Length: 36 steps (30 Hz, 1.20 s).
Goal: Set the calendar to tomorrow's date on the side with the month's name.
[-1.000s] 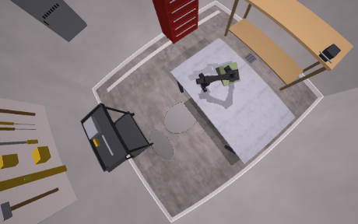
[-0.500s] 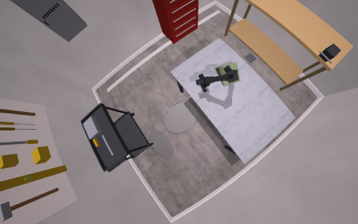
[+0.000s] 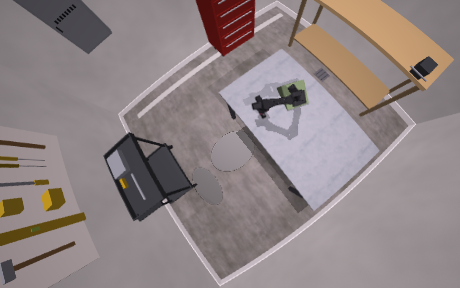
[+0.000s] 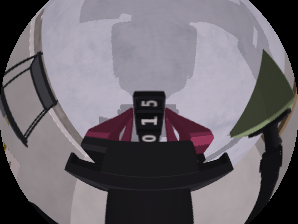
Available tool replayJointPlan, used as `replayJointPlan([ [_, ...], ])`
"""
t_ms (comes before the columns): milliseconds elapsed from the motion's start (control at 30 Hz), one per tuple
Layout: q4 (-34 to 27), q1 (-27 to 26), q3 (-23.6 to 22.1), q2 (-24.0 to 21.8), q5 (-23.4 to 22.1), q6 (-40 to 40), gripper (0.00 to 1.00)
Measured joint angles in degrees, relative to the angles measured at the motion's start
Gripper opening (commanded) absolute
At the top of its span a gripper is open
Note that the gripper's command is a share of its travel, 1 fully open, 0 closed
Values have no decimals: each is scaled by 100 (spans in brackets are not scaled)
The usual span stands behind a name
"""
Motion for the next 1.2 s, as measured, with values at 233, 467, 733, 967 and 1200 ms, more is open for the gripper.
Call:
replayJointPlan([
  [233, 4, 0, 0, 0, 0, 0, 45],
  [467, 4, 0, 0, 0, 0, 0, 45],
  [733, 4, 0, 0, 0, 0, 0, 45],
  [967, 4, 0, 0, 0, 0, 0, 26],
  [1200, 4, 0, -2, 2, 0, 0, 26],
])
